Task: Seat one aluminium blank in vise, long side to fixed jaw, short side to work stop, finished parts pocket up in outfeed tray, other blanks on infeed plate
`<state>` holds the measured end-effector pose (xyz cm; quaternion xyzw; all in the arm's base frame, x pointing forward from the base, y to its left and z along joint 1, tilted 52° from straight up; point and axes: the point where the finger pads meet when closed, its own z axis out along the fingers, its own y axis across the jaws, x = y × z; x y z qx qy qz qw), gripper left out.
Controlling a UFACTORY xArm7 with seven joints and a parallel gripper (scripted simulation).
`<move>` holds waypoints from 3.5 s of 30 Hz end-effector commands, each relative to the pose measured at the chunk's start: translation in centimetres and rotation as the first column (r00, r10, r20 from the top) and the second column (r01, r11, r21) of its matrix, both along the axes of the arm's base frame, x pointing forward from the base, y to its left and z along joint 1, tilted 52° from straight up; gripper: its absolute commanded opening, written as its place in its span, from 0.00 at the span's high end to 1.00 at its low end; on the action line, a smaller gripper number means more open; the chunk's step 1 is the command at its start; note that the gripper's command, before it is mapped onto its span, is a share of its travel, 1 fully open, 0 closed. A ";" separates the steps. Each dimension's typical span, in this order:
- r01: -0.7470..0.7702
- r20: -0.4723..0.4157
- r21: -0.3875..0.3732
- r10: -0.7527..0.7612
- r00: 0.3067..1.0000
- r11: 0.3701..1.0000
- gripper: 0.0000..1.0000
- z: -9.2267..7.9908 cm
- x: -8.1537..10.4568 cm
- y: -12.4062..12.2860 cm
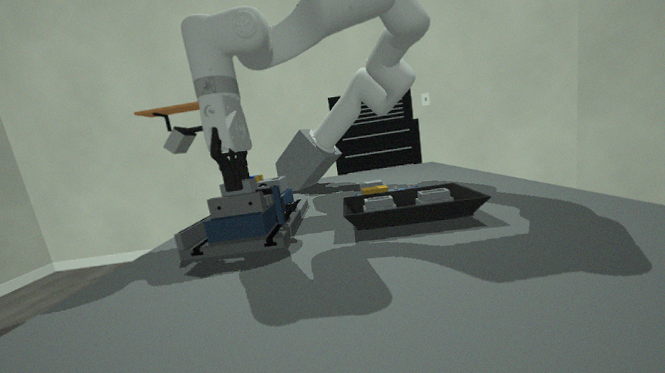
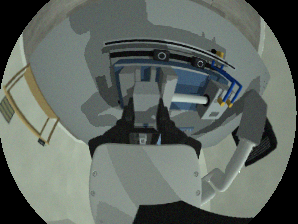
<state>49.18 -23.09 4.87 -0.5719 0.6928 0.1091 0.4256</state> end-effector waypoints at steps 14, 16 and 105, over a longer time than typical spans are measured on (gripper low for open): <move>0.004 0.001 -0.004 -0.004 1.000 1.000 1.00 0.2 0.0 -0.2; 0.004 0.001 -0.004 -0.004 1.000 1.000 1.00 0.2 0.0 -0.2; 0.004 0.001 -0.004 -0.004 1.000 1.000 0.31 0.1 0.1 -0.1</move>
